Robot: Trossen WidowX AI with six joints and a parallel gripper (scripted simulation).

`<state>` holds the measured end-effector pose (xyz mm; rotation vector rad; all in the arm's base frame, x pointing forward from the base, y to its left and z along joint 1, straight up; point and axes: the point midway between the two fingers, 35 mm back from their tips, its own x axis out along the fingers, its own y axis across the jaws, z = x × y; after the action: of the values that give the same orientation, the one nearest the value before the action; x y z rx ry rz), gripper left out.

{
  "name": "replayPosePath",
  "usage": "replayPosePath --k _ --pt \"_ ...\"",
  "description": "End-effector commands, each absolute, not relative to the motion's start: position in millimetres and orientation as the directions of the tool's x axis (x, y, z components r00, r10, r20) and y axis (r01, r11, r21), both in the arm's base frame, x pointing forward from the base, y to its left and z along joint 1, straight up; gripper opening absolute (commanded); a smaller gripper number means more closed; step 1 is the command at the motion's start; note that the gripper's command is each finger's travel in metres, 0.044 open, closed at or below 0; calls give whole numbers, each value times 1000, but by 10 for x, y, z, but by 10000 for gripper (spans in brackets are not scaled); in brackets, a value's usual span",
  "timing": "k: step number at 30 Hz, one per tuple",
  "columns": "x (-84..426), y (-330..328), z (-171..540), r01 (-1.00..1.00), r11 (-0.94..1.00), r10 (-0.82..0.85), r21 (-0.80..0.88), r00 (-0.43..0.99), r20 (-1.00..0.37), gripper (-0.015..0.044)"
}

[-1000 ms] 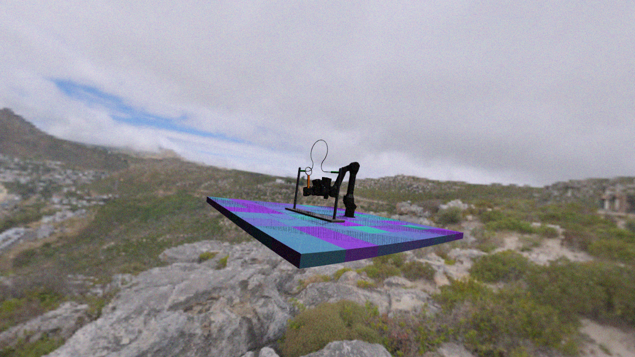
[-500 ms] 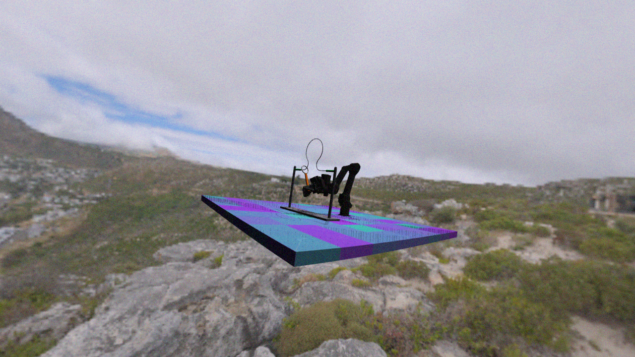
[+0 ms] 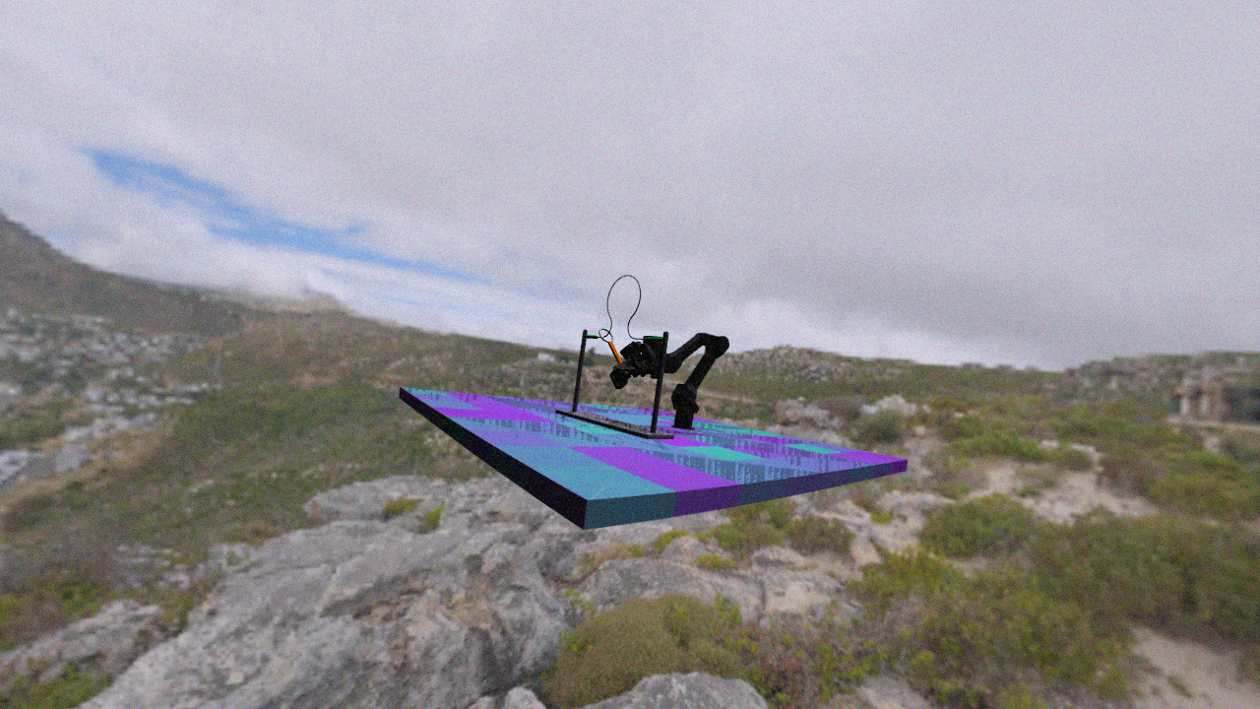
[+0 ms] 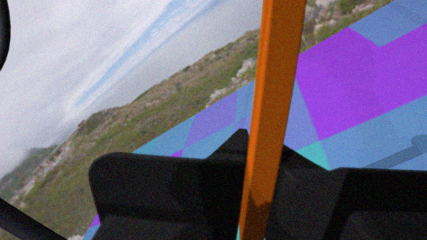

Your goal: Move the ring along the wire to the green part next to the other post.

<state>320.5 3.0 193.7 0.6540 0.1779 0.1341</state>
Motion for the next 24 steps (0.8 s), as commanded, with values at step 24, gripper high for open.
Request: replayPosePath --k 24 --pt "2732 448 2787 -35 307 528 951 837 -140 -150"
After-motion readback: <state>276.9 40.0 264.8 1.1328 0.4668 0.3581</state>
